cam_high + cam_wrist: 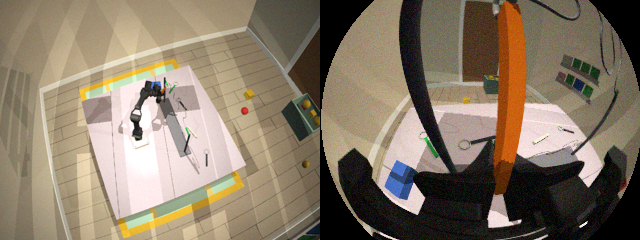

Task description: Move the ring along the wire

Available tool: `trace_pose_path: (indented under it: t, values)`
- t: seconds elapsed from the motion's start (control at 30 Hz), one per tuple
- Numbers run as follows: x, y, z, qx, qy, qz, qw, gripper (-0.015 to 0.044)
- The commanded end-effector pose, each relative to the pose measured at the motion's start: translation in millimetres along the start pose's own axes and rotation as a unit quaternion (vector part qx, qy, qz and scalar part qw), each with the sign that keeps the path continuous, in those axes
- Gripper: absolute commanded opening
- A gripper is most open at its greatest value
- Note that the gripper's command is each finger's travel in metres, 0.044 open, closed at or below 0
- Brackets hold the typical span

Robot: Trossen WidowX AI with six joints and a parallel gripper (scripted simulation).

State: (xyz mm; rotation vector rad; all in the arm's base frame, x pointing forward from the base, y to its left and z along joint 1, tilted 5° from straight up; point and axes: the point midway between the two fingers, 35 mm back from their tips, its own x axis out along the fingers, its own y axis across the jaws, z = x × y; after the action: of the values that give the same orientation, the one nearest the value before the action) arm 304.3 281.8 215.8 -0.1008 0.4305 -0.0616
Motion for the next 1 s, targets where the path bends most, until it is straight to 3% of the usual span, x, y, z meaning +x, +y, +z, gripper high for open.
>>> trace_pose_path:
  t: [0.0,0.97]
  values:
    - [0,5,3,0.004,-0.002,-0.001,1.0,-0.015]
    - [5,10,-11,0.004,-0.003,-0.001,1.0,-0.015]
